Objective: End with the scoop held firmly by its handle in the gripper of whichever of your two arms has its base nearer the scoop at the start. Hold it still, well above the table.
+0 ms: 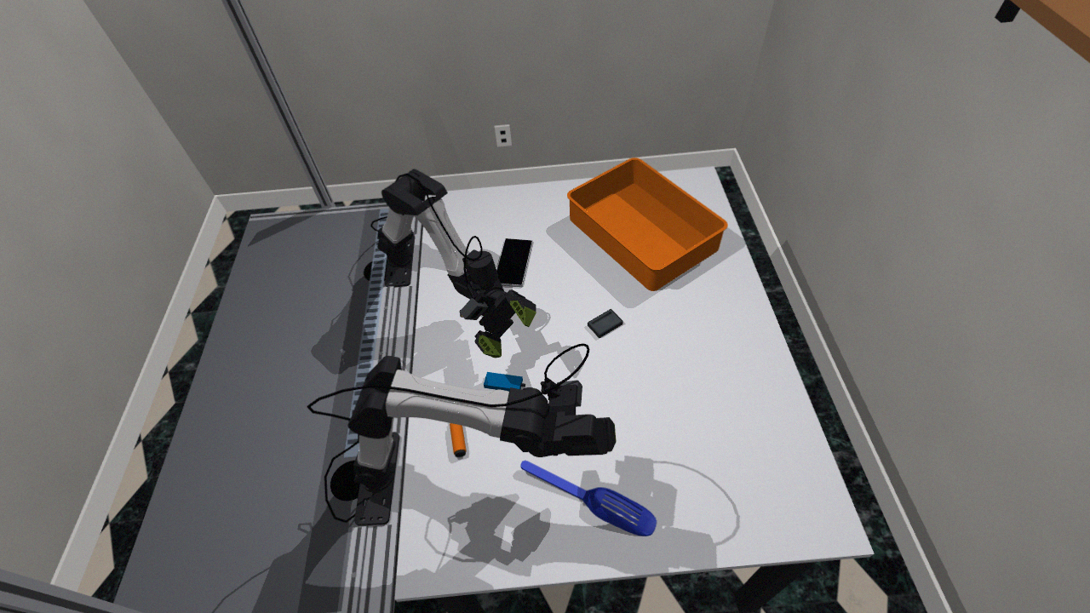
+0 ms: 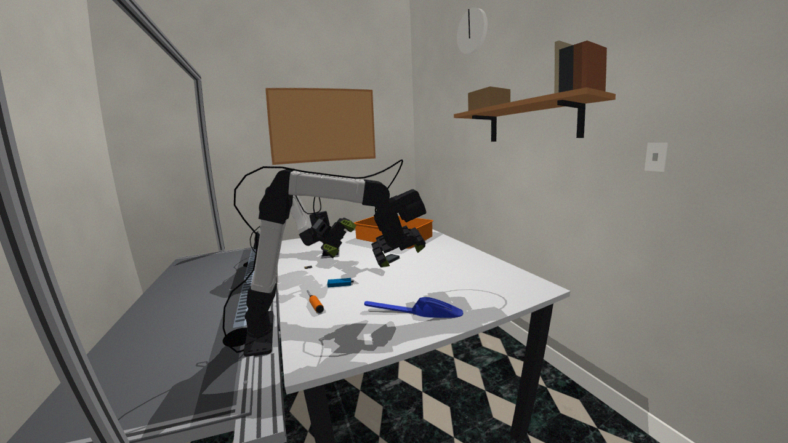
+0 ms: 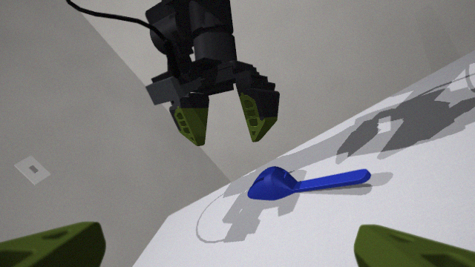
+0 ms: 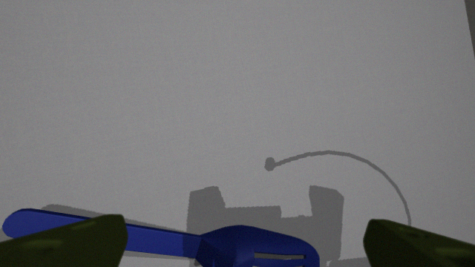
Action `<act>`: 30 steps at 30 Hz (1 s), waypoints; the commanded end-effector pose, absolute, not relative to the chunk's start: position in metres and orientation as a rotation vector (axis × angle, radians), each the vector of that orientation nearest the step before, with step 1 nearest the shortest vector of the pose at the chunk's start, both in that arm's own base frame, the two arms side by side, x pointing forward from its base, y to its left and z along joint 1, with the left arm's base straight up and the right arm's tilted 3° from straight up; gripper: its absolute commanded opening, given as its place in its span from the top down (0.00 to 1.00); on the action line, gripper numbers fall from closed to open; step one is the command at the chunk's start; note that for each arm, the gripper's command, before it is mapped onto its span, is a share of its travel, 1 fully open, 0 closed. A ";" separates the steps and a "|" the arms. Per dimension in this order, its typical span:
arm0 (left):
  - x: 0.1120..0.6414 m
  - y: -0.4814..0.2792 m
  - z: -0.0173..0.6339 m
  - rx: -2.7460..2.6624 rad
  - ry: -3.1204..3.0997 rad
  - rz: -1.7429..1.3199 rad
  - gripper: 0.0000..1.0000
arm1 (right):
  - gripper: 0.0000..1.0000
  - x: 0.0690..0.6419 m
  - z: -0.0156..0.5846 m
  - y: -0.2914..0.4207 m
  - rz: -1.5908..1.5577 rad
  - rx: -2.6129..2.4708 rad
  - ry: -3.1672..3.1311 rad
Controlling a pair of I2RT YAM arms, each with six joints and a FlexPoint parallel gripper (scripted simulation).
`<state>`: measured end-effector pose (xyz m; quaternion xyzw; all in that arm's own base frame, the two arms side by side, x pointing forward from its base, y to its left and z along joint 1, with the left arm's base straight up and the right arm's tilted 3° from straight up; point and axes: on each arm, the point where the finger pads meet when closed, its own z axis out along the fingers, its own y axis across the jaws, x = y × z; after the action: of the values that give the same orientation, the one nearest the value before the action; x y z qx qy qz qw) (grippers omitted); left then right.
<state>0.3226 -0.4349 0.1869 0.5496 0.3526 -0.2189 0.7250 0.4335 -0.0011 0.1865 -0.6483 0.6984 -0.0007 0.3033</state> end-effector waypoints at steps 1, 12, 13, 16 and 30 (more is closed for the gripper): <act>0.324 -0.435 0.196 1.198 0.761 -0.477 0.00 | 0.00 0.435 0.195 0.001 -0.023 -1.715 1.830; 0.324 -0.435 0.196 1.198 0.761 -0.477 0.00 | 0.00 0.435 0.195 0.001 -0.023 -1.715 1.830; 0.324 -0.435 0.196 1.198 0.761 -0.477 0.00 | 0.00 0.435 0.195 0.001 -0.023 -1.715 1.830; 0.324 -0.435 0.196 1.198 0.761 -0.477 0.00 | 0.00 0.435 0.195 0.001 -0.023 -1.715 1.830; 0.316 -0.434 0.190 1.126 1.007 -0.600 0.00 | 0.56 0.414 0.167 -0.028 -0.022 -1.587 2.249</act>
<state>0.3197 -0.4345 0.1717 0.5264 0.4268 -0.2532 0.6904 0.4227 -0.0180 0.1702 -0.6065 0.7574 -0.0021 0.2420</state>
